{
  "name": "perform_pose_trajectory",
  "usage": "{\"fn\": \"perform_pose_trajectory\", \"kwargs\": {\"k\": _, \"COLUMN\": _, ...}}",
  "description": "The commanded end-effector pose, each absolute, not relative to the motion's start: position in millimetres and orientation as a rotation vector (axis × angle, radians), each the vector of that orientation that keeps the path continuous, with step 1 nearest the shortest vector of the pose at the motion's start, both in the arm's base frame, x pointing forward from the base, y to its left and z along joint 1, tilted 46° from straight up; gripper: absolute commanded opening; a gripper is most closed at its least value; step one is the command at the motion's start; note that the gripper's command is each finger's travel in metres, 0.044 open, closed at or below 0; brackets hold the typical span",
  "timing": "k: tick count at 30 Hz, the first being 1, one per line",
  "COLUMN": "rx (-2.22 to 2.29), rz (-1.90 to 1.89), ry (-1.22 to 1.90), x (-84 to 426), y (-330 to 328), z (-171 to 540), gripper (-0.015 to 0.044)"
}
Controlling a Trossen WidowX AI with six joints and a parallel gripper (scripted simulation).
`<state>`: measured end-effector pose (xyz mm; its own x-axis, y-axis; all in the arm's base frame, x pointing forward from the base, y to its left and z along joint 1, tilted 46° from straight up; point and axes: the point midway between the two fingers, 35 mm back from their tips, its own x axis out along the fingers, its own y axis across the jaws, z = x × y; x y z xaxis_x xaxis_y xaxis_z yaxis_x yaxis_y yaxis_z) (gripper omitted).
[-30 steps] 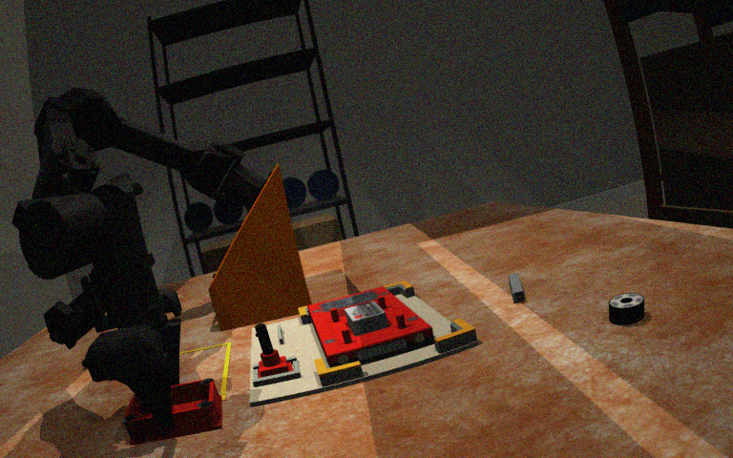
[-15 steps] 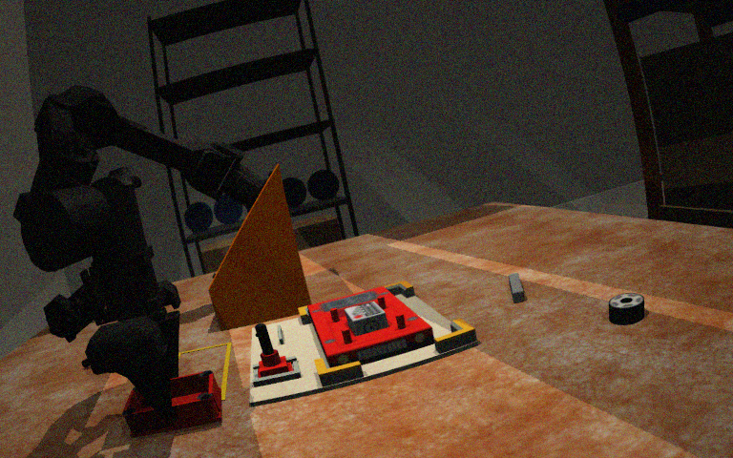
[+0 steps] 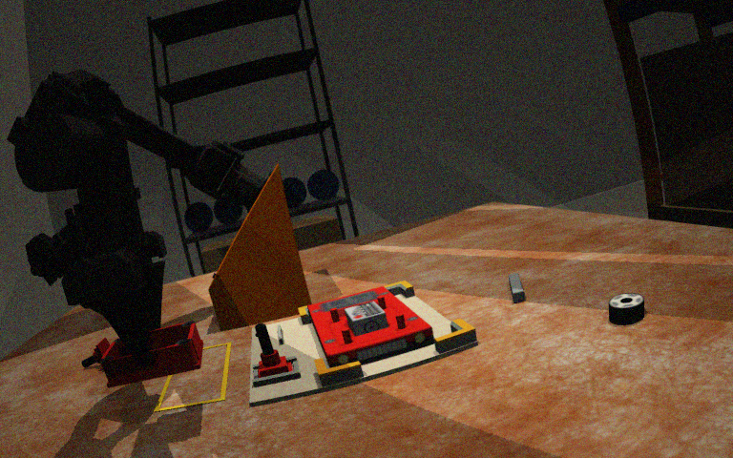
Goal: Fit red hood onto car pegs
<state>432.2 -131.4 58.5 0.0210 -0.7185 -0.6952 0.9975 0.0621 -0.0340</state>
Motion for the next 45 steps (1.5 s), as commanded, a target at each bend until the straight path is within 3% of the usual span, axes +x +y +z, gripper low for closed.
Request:
{"fn": "perform_pose_trajectory", "kwargs": {"k": 1, "rx": 0.555, "rz": -1.437, "ry": 0.63, "x": 433, "y": -122, "z": 70, "gripper": 0.0}}
{"fn": "perform_pose_trajectory", "kwargs": {"k": 45, "rx": -0.328, "rz": -0.874, "ry": 1.281, "x": 383, "y": -117, "z": 66, "gripper": 0.0}}
